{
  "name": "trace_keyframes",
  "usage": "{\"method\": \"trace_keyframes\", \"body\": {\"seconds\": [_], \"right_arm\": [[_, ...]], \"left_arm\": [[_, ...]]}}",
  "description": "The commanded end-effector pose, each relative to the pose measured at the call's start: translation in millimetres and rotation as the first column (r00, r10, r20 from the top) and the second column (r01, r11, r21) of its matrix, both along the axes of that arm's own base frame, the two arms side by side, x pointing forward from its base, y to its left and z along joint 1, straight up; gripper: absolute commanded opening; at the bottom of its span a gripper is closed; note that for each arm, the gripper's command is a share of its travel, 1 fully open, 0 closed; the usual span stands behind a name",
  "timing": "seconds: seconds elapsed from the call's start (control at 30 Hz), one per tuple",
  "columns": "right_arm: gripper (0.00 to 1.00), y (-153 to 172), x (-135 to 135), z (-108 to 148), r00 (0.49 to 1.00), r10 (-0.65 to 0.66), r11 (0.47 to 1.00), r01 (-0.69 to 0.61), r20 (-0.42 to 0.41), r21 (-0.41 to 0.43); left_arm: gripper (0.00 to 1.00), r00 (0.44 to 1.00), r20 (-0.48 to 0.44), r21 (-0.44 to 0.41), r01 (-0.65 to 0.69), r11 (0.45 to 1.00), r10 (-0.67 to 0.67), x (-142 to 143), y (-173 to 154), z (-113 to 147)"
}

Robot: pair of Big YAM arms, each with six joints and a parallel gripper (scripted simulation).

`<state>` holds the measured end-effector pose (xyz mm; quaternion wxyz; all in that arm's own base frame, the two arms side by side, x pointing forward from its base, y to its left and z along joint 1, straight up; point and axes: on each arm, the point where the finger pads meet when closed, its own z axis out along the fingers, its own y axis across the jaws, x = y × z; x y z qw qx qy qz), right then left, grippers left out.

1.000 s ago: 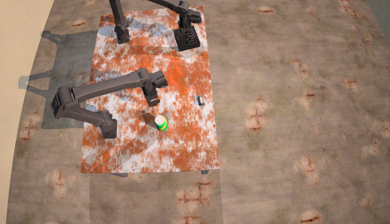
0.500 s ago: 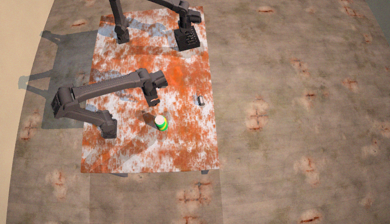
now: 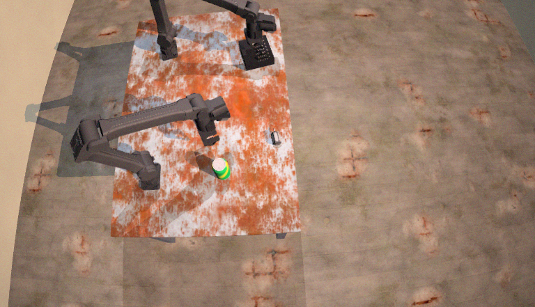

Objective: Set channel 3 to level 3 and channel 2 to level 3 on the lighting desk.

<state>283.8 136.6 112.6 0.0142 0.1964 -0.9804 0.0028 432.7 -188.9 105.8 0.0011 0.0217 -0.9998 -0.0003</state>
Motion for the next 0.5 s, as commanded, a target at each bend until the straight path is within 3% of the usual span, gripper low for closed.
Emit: {"method": "trace_keyframes", "body": {"seconds": [0.0, 0.47], "right_arm": [[1.00, 5.0, 10.5, 11.0, 1.000, 0.000, 1.000, 0.000, 0.030, 0.014], [1.00, 5.0, 10.5, 11.0, 1.000, 0.000, 1.000, 0.000, 0.030, 0.014]], "left_arm": [[0.00, 0.999, 0.036, -0.014, 0.019, 1.000, -0.019, 8.9, -6.4, 9.4], [0.00, 1.000, 0.018, -0.006, 0.018, 1.000, -0.018, 4.9, -3.7, -4.5]]}}
